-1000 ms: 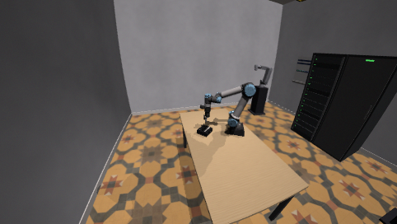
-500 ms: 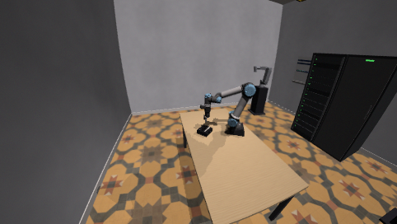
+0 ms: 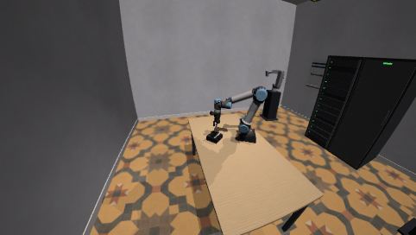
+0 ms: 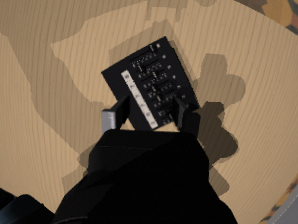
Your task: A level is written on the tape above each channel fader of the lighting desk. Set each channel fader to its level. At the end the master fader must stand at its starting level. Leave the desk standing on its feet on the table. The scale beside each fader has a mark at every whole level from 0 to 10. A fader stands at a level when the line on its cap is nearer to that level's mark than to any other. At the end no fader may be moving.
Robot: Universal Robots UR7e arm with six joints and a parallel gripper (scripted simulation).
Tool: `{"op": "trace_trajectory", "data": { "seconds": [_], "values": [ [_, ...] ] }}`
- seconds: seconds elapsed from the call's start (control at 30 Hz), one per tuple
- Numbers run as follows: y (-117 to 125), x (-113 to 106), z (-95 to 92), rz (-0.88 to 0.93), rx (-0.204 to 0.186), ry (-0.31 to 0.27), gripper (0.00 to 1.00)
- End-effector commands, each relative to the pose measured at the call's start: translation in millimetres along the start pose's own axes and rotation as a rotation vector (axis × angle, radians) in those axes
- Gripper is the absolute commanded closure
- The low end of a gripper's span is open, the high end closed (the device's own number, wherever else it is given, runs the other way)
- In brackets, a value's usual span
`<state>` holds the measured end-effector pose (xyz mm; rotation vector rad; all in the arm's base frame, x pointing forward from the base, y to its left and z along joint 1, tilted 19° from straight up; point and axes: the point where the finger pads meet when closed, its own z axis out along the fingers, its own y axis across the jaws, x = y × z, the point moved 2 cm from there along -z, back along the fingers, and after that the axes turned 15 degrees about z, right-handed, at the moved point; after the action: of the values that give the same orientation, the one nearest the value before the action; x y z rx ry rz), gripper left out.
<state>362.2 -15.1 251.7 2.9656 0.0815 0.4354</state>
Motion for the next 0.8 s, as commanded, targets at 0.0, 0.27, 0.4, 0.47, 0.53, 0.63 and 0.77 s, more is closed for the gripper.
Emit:
{"op": "trace_trajectory", "data": {
  "seconds": [0.0, 0.27, 0.4, 0.47, 0.53, 0.63, 0.77],
  "values": [
    [0, 0, 2.4, -0.077, 0.002, 0.002, 0.00],
    [0, -2, 9.7, -0.279, 0.002, 0.002, 0.00],
    [1, -4, 14.7, -0.416, 0.002, 0.002, 0.00],
    [1, -6, 17.3, -0.490, 0.002, 0.002, 0.00],
    [1, -7, 20.1, -0.566, 0.001, 0.002, 0.00],
    [2, -8, 21.5, -0.605, 0.001, 0.002, 0.00],
    [3, -12, 27.2, -0.766, 0.001, 0.002, 0.00]
  ]
}}
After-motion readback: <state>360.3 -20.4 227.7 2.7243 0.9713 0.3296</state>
